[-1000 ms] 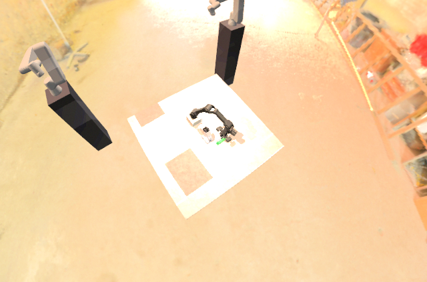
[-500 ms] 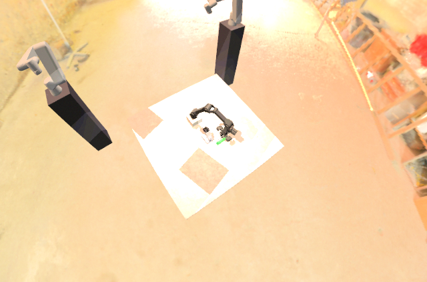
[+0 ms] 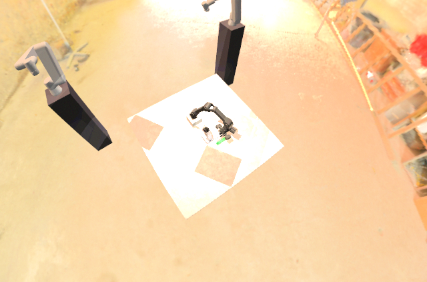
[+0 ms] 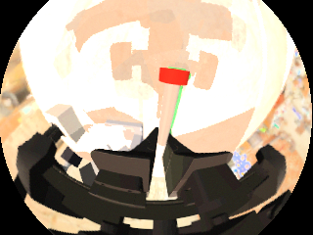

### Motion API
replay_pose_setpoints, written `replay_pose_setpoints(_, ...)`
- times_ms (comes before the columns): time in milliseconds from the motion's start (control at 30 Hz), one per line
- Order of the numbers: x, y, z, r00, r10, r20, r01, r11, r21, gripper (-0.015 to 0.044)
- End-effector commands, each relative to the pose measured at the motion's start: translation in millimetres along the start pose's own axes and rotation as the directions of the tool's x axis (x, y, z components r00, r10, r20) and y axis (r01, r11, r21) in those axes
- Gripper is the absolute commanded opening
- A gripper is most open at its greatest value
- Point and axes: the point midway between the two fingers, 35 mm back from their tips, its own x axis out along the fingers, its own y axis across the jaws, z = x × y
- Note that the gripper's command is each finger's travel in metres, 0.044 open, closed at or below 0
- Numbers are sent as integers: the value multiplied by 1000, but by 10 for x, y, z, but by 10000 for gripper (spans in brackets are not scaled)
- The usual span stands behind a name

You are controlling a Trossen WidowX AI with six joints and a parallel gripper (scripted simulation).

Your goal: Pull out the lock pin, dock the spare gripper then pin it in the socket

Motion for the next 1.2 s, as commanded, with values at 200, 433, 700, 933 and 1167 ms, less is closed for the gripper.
replay_pose_setpoints(200,-163,307,23,1000,-14,11,14,1000,9,0)
replay_pose_setpoints(433,-210,531,30,1000,-11,12,11,1000,11,0)
replay_pose_setpoints(700,-205,674,38,1000,-9,13,8,1000,12,0)
replay_pose_setpoints(933,111,659,128,1000,-1,15,1,1000,10,0)
replay_pose_setpoints(1167,284,670,171,1000,-4,16,4,1000,10,0)
